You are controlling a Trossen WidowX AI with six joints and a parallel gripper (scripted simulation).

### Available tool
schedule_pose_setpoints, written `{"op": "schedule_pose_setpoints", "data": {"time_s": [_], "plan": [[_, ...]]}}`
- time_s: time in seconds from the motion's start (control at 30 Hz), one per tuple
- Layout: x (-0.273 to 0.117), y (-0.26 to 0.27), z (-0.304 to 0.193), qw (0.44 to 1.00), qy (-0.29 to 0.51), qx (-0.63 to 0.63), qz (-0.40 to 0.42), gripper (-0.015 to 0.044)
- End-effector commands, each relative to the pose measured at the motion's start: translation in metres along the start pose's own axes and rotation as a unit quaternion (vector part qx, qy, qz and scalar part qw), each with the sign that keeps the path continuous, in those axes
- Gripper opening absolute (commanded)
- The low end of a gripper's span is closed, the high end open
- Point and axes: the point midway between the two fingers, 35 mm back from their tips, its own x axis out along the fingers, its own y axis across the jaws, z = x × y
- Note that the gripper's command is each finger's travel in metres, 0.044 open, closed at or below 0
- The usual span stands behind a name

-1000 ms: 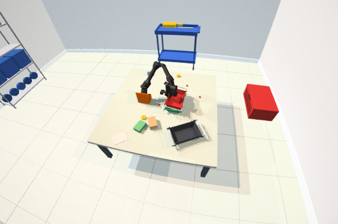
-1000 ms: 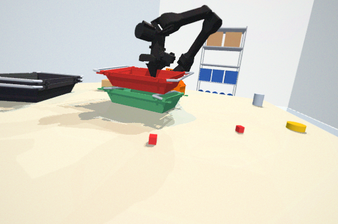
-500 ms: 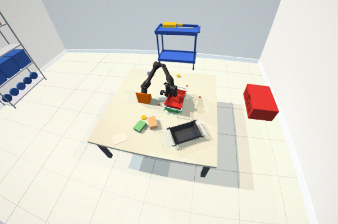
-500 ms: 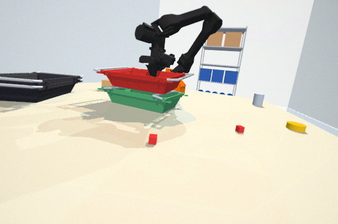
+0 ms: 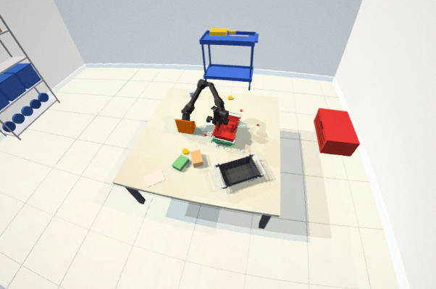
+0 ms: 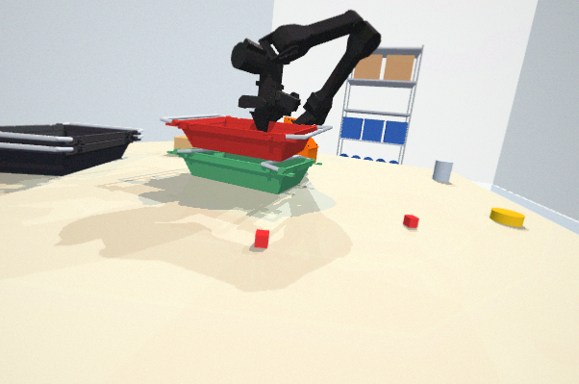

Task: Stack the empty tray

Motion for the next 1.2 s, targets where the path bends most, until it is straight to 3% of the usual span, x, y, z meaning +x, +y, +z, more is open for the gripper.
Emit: {"op": "schedule_pose_setpoints", "data": {"time_s": [0.0,1.17], "plan": [[0.0049,0.0041,0.0024,1.0,0.0,0.002,0.011,0.0],[0.0102,0.0048,0.0018,1.0,0.0,0.001,0.008,0.0]]}}
